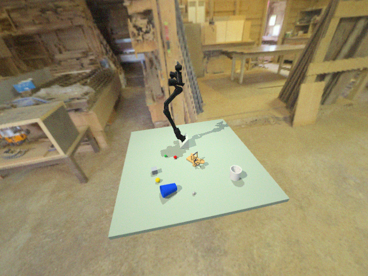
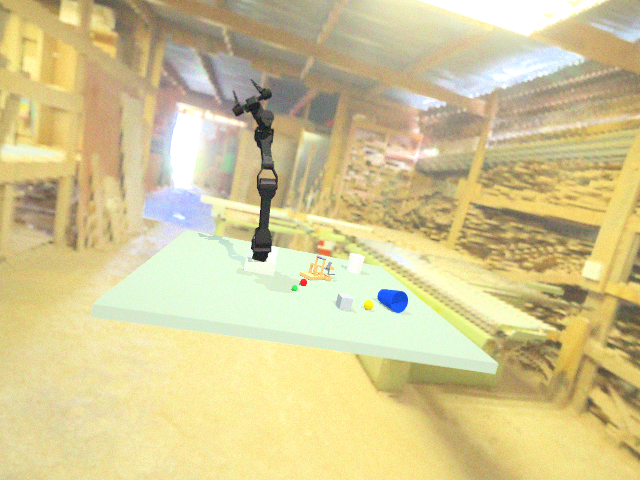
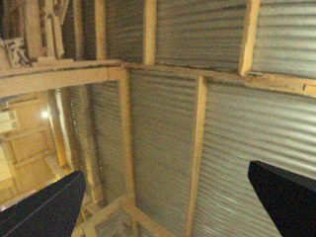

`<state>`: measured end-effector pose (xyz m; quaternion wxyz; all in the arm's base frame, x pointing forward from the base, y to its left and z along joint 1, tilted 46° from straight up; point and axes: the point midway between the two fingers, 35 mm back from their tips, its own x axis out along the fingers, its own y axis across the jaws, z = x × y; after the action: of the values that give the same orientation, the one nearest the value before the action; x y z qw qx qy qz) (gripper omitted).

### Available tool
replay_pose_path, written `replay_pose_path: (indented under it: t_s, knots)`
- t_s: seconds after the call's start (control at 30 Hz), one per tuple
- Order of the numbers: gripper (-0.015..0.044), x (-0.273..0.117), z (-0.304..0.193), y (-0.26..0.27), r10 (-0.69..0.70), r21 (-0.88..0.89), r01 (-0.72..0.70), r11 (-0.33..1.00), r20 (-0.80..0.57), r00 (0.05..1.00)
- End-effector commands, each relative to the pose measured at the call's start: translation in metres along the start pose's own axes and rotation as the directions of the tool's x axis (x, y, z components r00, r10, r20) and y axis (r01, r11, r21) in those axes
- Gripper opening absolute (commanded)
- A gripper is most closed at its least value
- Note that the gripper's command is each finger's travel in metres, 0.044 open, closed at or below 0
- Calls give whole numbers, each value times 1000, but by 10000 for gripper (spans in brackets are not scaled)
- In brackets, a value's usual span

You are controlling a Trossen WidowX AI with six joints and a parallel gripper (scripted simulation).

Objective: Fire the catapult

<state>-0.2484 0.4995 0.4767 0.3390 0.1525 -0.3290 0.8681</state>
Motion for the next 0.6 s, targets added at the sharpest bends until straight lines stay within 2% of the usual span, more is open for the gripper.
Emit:
replay_pose_path:
  t_s: [0.0,0.27,0.57]
  knots:
    - [440,-16,-27,-21,-59,-62,52,997,-104,993]
    - [440,-49,-76,-54,-146,-189,93,978,-288,947]
    - [440,-97,-128,-86,-232,-320,75,945,-487,842]
